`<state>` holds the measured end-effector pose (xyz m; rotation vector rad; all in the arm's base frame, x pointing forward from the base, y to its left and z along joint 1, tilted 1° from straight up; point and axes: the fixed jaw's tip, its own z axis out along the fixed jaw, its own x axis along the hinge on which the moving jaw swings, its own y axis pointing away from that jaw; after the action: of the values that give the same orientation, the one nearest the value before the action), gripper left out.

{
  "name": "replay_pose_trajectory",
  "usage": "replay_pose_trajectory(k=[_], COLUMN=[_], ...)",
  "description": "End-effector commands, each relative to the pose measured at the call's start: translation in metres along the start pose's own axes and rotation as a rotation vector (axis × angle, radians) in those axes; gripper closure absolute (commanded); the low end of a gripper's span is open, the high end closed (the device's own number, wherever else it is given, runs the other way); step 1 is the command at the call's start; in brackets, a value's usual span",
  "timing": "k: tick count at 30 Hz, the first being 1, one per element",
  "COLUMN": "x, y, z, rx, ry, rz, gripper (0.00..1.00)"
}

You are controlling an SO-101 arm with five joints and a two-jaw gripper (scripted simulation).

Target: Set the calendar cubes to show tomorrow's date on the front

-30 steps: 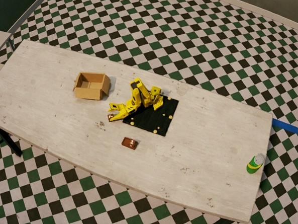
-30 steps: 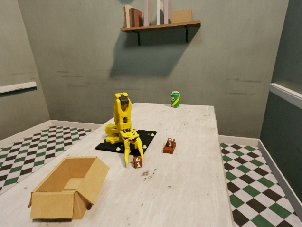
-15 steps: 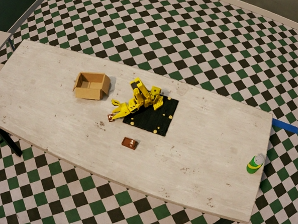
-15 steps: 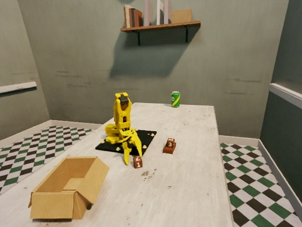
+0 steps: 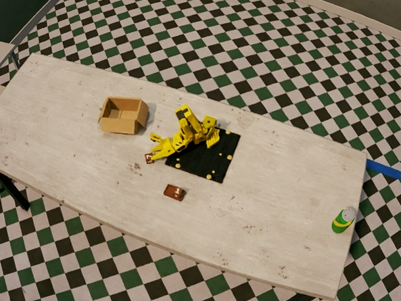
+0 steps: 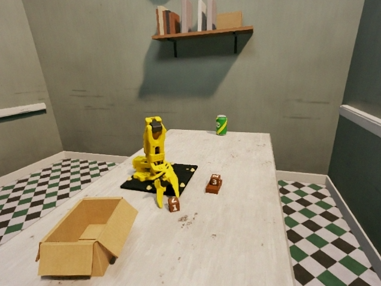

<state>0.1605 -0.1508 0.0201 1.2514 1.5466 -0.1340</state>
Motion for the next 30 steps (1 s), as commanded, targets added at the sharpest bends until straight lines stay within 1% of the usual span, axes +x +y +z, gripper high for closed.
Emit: replay_pose_trajectory(k=[1,16,20,25,27,30], x=[-0.003,-0.005,-0.009,-0.020,-0.020,-0.025], y=[0.003,0.004,0.007,0.013,0.013,0.017], z=[-0.007,-0.007,-0.007,-0.010,-0.010,-0.011], rx=[-0.024,-0.031,-0.052,-0.099,-0.099,-0.123], ry=[-0.012,-0.018,-0.035,-0.076,-0.076,-0.097], rz=[0.209,0.207,0.225,0.281,0.281,0.285], gripper=[0.64,0.64,0.64,0.65,0.65,0.65])
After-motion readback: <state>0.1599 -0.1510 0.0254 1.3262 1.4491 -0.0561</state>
